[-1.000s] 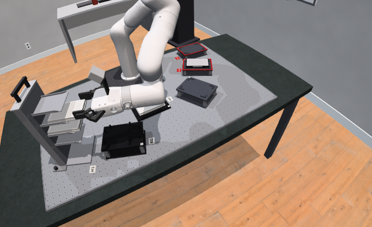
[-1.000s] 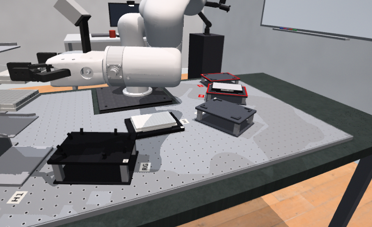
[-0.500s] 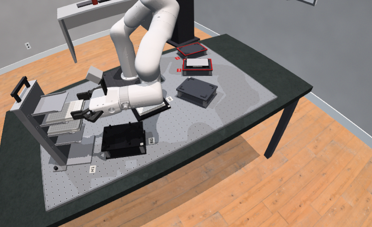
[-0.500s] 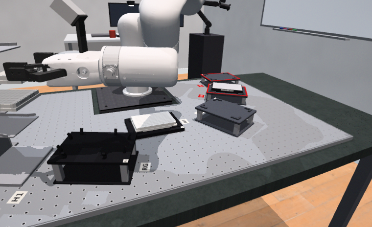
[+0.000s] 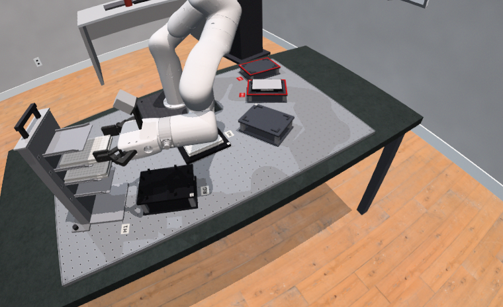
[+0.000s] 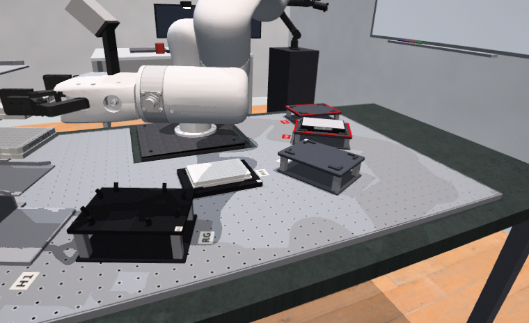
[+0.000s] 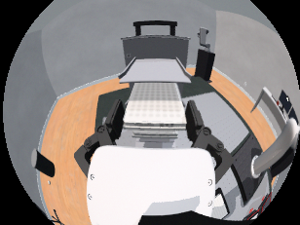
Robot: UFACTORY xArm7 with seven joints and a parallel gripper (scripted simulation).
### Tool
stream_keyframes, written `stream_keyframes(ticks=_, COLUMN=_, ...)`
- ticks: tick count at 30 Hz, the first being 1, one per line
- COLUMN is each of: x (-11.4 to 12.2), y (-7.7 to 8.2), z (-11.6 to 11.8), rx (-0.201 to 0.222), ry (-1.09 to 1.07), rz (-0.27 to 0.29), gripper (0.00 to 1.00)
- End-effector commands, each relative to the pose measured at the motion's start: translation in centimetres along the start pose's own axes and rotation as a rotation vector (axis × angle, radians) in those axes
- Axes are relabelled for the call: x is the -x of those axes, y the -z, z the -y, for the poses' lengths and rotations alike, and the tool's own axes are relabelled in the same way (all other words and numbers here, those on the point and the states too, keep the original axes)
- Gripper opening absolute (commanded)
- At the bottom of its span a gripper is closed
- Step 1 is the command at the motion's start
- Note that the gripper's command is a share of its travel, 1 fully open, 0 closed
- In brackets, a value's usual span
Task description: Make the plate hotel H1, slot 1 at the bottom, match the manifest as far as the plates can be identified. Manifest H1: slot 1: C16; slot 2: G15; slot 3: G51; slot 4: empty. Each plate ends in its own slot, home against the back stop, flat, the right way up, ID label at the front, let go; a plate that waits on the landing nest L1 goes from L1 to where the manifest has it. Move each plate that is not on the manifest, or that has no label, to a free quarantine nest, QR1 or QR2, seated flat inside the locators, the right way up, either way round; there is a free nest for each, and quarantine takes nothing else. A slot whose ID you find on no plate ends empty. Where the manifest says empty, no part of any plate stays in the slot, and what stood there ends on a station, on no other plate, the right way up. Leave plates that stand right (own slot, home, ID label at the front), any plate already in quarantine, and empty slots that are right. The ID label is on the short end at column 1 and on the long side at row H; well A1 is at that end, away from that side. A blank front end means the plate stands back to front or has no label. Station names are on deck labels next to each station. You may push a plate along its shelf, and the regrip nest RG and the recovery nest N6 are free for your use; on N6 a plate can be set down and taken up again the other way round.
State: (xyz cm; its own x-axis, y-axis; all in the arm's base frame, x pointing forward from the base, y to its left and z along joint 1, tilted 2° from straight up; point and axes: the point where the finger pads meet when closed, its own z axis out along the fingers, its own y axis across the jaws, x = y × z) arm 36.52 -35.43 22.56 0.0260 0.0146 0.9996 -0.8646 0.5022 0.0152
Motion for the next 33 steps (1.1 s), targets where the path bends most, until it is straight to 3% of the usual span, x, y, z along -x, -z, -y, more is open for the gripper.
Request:
stream_keyframes(ticks=1, x=-0.2, y=-0.2, z=0.0, rx=0.001, ry=-0.004, rz=0.0, gripper=0.0)
stream_keyframes(ticks=33, x=-0.2, y=-1.6, z=0.0, rx=0.001, ry=-0.004, rz=0.0, gripper=0.0)
